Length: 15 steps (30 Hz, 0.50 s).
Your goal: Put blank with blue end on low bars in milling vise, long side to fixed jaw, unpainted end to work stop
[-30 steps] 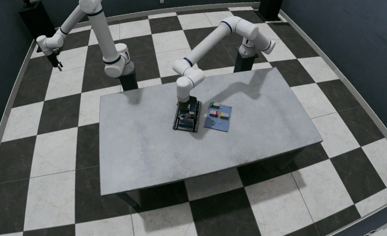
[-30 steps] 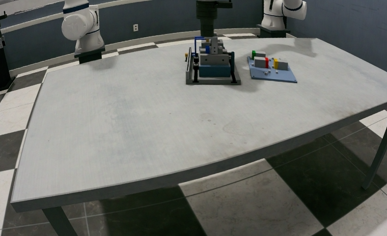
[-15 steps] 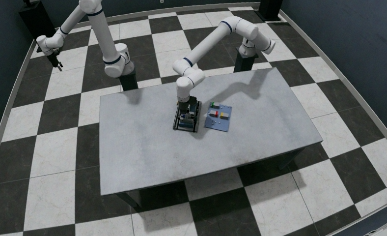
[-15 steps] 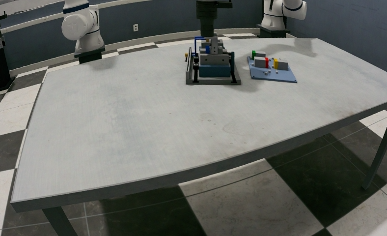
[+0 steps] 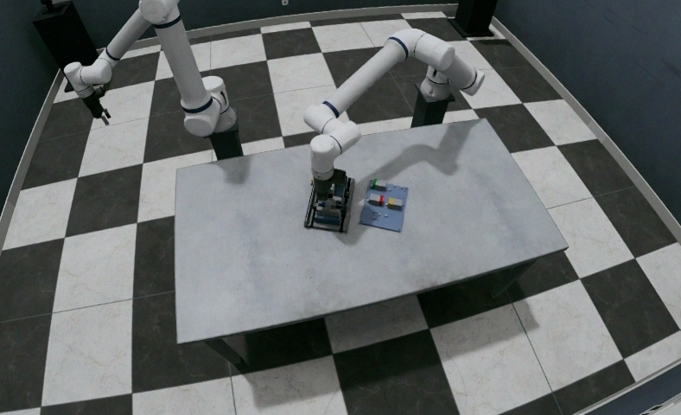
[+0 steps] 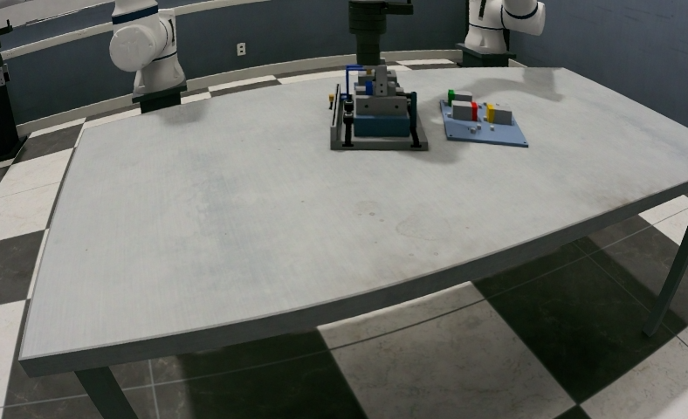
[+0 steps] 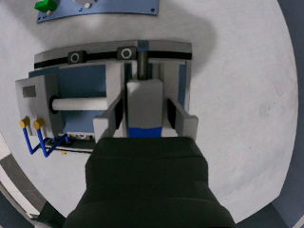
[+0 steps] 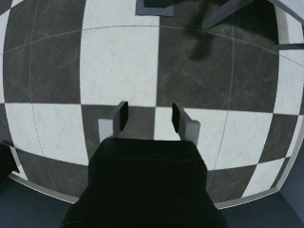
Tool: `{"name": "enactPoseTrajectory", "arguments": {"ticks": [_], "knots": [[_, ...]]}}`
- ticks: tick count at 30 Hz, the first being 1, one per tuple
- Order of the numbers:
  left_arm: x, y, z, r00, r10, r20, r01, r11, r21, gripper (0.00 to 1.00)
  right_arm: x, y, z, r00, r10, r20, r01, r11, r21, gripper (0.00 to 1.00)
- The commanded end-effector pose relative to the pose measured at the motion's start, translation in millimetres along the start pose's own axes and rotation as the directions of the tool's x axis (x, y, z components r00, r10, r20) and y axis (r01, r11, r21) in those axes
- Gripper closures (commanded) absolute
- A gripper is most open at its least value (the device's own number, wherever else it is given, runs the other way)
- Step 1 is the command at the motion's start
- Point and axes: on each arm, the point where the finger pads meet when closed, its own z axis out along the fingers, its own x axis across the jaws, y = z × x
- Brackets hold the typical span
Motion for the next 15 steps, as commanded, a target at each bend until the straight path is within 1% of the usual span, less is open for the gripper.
{"name": "enactPoseTrajectory", "arguments": {"ticks": [1, 15], "knots": [[0.5, 0.3, -1.9, 1.000, 0.000, -0.002, 0.000, 1.000, -0.001, 0.00, -0.2, 0.7, -0.9, 1.000, 0.000, 0.000, 0.000, 1.000, -0.002, 0.00], [0.5, 0.3, -3.7, 1.000, 0.000, -0.002, 0.000, 1.000, -0.001, 0.00, -0.2, 0.7, -0.9, 1.000, 0.000, 0.000, 0.000, 1.000, -0.002, 0.00]]}}
